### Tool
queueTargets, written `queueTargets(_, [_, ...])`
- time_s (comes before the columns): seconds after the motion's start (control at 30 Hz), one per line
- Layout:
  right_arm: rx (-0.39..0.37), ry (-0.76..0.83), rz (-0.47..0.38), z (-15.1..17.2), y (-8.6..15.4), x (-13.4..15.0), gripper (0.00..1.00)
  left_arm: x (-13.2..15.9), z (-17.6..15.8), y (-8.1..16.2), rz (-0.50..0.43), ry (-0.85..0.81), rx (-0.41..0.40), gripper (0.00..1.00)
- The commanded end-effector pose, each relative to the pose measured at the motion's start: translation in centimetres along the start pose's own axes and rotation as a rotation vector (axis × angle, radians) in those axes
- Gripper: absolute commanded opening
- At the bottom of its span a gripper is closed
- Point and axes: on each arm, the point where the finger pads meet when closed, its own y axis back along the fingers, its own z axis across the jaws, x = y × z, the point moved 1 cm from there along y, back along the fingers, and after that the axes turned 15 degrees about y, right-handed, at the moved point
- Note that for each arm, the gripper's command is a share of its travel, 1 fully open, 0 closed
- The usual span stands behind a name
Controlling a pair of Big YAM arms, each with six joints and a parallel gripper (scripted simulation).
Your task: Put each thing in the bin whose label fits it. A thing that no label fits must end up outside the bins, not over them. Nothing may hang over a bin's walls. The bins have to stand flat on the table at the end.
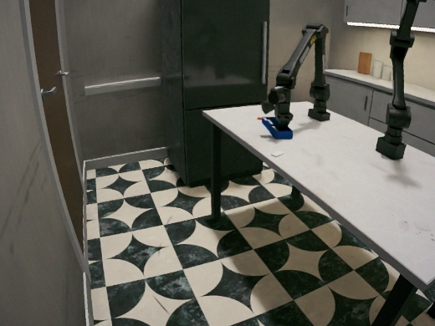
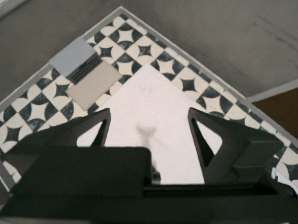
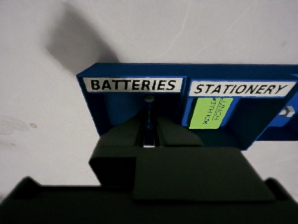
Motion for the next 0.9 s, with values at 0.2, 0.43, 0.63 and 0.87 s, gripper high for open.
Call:
queueTargets(0.2, [-0.023, 0.001, -0.05, 0.92, 1.87, -2.74, 0.04, -0.67, -0.58, 2.29, -0.039, -0.009, 0.019, 1.0])
queueTargets(0.43, [-0.028, 0.001, -0.06, 0.96, 2.35, -2.77, 0.15, -0.67, -0.58, 2.29, -0.039, -0.009, 0.019, 1.0])
queueTargets(0.63, [-0.027, 0.001, -0.058, 0.9, 2.39, -2.75, 0.15, -0.67, -0.58, 2.29, -0.039, -0.009, 0.019, 1.0])
queueTargets(0.87, [-0.026, 0.0, -0.056, 0.86, 2.41, -2.74, 0.15, -0.67, -0.58, 2.29, -0.039, -0.009, 0.019, 1.0])
